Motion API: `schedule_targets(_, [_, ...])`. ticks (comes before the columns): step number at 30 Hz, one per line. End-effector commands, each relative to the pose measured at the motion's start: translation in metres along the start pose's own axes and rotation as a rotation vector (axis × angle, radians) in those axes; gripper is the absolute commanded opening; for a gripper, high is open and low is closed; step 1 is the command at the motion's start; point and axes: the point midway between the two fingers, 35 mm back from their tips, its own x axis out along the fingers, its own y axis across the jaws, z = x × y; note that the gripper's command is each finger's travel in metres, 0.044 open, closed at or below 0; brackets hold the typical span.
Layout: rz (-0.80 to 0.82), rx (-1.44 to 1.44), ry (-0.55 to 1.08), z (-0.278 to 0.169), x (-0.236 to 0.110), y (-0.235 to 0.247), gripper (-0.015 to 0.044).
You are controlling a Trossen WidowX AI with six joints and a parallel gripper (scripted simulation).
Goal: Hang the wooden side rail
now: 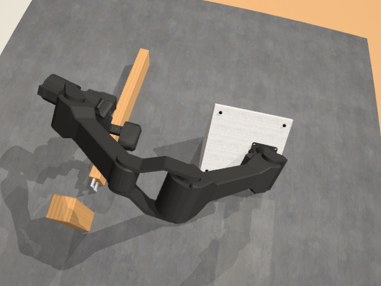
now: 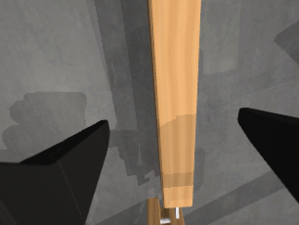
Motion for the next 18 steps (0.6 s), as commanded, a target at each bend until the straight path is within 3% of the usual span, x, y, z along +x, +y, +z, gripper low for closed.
schedule_targets(1, [-0.007, 0.005, 0.005, -0.001, 0.009, -0.002, 0.0440])
schedule_targets(18, [-0.007, 0.005, 0.006, -0.001, 0.036, -0.002, 0.0440])
